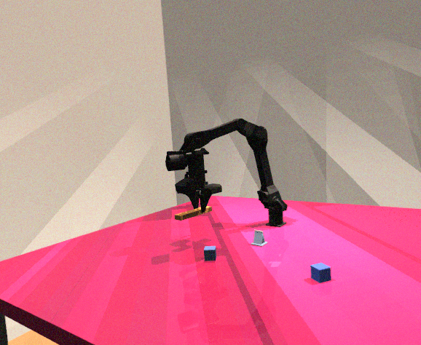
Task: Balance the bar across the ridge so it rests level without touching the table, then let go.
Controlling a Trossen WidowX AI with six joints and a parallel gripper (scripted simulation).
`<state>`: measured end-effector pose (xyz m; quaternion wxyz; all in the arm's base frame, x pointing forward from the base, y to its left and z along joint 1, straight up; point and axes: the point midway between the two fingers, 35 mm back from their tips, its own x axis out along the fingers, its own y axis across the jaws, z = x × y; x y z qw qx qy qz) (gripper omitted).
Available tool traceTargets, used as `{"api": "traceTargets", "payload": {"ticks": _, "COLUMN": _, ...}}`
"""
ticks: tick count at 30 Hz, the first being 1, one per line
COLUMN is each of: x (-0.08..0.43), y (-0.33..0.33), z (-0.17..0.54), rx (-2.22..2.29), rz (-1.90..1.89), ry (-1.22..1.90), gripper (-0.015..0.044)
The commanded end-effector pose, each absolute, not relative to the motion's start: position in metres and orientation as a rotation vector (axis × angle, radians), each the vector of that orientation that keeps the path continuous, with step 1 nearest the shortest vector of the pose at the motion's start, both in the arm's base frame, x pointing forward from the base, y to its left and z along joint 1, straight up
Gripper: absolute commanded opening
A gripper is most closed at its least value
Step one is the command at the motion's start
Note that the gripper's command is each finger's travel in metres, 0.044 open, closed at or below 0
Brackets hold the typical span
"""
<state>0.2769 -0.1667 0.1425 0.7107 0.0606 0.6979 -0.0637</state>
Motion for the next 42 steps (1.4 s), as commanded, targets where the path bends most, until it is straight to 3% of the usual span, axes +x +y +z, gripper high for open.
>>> {"api": "traceTargets", "payload": {"ticks": 1, "x": 0.278, "y": -0.148, "z": 0.146, "rx": 0.127, "rz": -0.142, "ry": 1.544, "gripper": 0.0000}}
{"api": "traceTargets", "payload": {"ticks": 42, "x": 0.244, "y": 0.009, "z": 0.146, "rx": 0.077, "rz": -0.075, "ry": 1.550, "gripper": 0.0000}}
